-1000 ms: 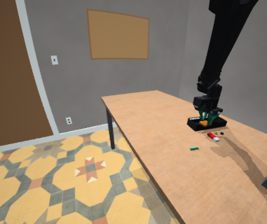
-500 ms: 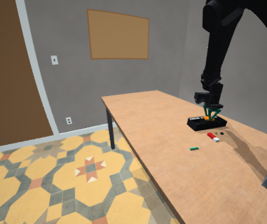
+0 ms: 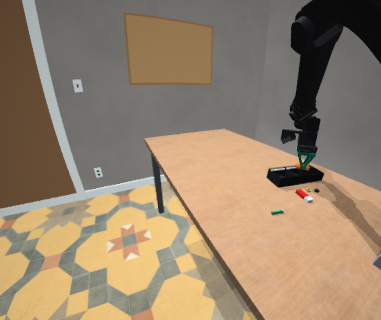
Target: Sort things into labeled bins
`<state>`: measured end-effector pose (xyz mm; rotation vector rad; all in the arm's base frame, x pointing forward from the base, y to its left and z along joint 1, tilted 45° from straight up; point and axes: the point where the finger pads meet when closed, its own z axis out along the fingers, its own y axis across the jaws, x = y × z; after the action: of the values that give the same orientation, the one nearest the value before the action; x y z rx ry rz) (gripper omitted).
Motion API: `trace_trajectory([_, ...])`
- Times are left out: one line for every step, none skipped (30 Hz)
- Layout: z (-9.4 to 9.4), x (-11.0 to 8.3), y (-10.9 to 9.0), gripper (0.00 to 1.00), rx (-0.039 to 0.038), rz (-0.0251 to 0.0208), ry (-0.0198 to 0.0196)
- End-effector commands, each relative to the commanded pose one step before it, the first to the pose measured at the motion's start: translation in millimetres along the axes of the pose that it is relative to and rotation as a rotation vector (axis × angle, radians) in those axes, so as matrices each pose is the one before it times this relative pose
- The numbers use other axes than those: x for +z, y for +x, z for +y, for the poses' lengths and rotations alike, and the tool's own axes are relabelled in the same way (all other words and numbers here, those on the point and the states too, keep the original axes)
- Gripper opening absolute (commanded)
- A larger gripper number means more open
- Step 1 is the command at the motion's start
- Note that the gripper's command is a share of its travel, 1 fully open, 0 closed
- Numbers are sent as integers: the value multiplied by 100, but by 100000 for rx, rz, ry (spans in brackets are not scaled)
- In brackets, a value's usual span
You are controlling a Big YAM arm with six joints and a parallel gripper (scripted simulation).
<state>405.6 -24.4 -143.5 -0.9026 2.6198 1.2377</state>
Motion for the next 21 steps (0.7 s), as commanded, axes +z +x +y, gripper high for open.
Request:
trace_trajectory([-1957,-2396,-1106,34,9710,-3499,3659])
trace_trajectory([-1,-1,-1,34,7233,273,-877])
trace_trajectory([2,4,-2,34,2470,114,-267])
trace_trajectory([-2,-1,0,34,2771,132,-341])
trace_trajectory([-140,-7,-84,34,2663,-1,-160])
trace_trajectory([-141,-10,-76,34,2621,-36,-82])
trace_trajectory([-139,-2,-64,34,2579,-51,-26])
trace_trajectory([-133,1,-50,34,2530,-78,25])
trace_trajectory([-116,3,-43,34,2484,-96,71])
trace_trajectory([-96,5,-36,34,2446,-112,109])
trace_trajectory([-79,6,-27,34,2421,-134,131])
trace_trajectory([-64,6,-22,34,2430,-139,129])
trace_trajectory([-51,6,-22,34,2462,-133,114])
trace_trajectory([-49,-3,-23,34,2488,-134,106])
trace_trajectory([-39,2,-31,34,2502,-145,105])
trace_trajectory([-35,0,-39,34,2488,-178,125])
trace_trajectory([0,0,0,34,0,0,0])
trace_trajectory([0,0,0,34,0,0,0])
trace_trajectory([-35,-2,-43,34,6189,-629,415])
trace_trajectory([-36,-3,-42,34,2177,-332,204])
trace_trajectory([-36,-2,-36,34,2306,-441,271])
